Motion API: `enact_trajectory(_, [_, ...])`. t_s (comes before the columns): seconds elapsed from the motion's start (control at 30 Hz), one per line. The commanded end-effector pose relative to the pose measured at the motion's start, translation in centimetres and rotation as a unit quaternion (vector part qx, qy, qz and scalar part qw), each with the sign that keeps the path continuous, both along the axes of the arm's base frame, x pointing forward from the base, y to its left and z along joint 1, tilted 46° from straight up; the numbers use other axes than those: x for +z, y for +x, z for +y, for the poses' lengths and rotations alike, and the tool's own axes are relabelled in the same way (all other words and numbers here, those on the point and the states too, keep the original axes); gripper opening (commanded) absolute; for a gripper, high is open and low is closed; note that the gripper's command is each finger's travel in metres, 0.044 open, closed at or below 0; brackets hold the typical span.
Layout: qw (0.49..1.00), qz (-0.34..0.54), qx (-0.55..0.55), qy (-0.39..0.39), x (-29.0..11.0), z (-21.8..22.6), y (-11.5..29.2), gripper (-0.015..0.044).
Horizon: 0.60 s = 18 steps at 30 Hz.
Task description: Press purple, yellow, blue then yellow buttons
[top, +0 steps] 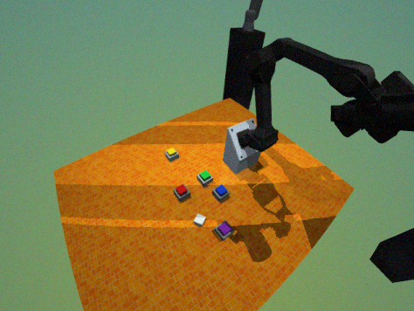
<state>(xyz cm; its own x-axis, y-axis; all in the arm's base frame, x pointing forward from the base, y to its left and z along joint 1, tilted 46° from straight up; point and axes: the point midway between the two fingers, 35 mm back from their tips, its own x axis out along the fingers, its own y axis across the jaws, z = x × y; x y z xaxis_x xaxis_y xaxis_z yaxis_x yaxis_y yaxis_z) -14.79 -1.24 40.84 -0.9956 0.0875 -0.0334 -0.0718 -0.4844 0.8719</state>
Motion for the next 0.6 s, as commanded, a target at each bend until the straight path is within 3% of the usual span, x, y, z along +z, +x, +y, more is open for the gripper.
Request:
enact_trajectory(0.0, [1.000, -0.001, -0.006, -0.001, 0.0, 0.3, 0.0, 0.0400])
enact_trajectory(0.27, [0.968, -0.045, -0.244, -0.050, -2.1, 14.2, 3.7, 0.0400])
enact_trajectory(0.57, [0.865, -0.095, -0.468, -0.151, -8.1, 24.0, 16.3, 0.0400])
